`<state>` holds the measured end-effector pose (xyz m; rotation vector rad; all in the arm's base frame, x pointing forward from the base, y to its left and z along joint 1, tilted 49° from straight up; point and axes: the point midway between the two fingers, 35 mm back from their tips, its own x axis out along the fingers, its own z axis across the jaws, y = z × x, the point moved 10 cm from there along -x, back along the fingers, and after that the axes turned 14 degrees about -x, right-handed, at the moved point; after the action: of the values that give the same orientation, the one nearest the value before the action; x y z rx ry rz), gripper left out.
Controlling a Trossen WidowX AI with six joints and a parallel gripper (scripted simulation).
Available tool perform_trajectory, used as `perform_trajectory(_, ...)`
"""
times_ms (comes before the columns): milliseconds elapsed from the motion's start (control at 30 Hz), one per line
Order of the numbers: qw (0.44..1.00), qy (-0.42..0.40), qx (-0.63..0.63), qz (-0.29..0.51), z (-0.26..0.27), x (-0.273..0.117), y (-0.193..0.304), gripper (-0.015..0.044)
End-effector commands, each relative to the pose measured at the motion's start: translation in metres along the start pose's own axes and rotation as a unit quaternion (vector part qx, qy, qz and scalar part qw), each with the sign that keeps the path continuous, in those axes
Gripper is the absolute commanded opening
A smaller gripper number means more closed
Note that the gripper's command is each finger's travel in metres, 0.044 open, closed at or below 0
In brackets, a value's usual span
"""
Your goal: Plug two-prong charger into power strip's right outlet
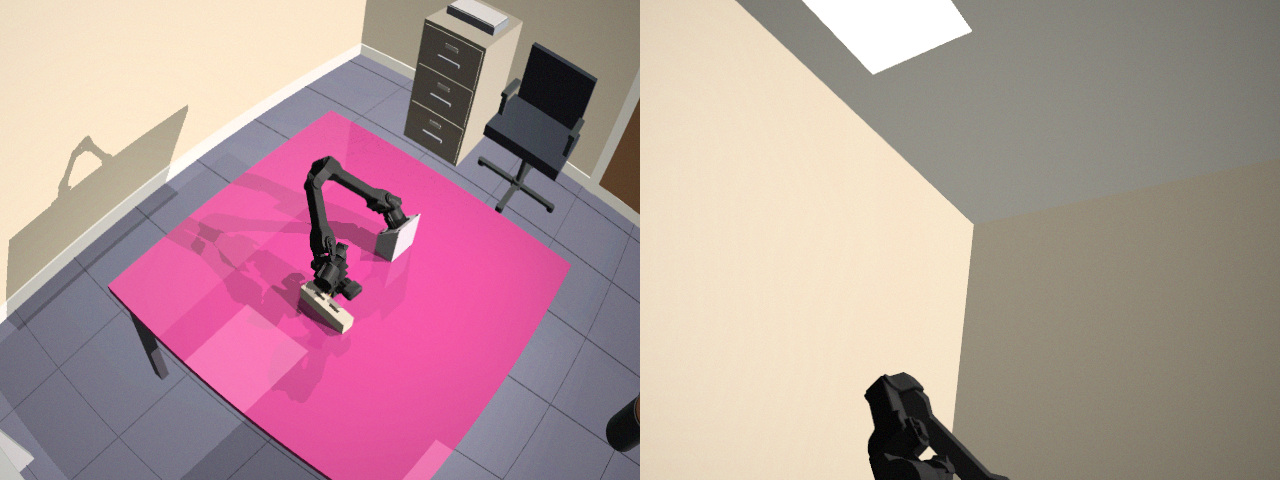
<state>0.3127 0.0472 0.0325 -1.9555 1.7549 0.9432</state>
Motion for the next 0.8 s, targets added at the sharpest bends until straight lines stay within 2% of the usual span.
perform_trajectory(0,1.000,0.003,-0.004,0.002,0.0004,0.0012,-0.0011,0.0000)
perform_trajectory(767,1.000,0.003,-0.004,0.002,-0.0013,0.0009,-0.0059,0.0000)
